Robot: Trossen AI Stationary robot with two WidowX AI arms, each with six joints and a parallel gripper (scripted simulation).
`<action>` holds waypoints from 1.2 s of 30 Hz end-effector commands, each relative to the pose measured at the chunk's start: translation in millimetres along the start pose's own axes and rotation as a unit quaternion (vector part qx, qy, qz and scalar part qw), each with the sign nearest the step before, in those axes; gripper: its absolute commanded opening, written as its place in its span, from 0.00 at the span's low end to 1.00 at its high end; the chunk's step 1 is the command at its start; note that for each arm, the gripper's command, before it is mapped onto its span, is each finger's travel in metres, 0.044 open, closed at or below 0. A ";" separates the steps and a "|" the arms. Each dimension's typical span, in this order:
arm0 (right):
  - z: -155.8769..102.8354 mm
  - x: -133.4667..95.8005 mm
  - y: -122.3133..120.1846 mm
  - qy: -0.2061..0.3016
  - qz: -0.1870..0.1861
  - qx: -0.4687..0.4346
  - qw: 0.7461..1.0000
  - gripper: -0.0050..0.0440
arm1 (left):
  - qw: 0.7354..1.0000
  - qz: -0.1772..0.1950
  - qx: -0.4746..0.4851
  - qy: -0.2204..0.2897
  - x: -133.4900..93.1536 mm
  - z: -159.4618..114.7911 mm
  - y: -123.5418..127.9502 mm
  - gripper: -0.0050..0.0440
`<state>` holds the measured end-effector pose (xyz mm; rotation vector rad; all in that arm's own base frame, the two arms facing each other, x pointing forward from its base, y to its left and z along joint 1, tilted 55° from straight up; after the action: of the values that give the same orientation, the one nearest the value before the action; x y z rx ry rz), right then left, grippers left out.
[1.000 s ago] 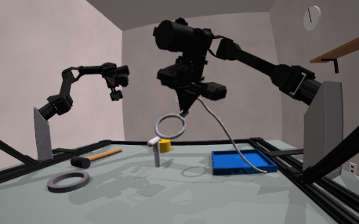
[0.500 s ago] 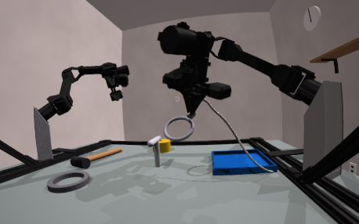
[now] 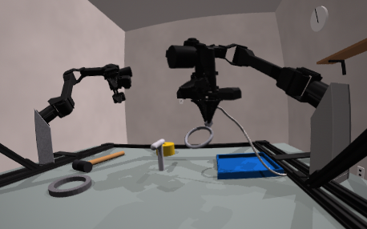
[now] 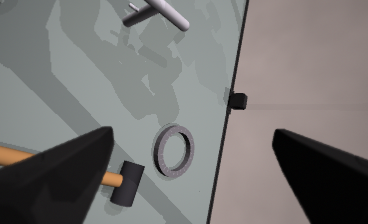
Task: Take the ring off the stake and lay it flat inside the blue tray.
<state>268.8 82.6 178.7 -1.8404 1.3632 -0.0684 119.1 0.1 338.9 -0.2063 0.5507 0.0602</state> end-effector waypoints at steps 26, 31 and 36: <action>-67.7 25.7 15.4 -0.169 0.095 0.013 0.981 0.10 | 1.000 -0.001 0.001 0.001 -0.1 -0.2 -0.1 0.92; -79.4 28.0 18.4 -0.206 0.089 0.013 0.974 0.10 | 1.000 -0.001 0.001 0.001 -0.1 -0.2 -0.1 0.92; -90.5 29.3 21.3 -0.241 0.074 0.013 0.968 0.10 | 1.000 -0.001 0.001 0.001 -0.1 -0.2 -0.1 0.92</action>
<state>225.7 10.2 212.5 -1.5875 1.1784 0.3769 119.1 0.1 338.9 -0.2062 0.5507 0.0602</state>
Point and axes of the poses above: on each arm, the point midway between the two fingers, 35 mm back from their tips, its own x axis out along the fingers, its own y axis across the jaws, z = x × y, the point moved 6 cm from there along -x, back along the fingers, and after that the axes turned 12 degrees about -x, right-handed, at the moved point
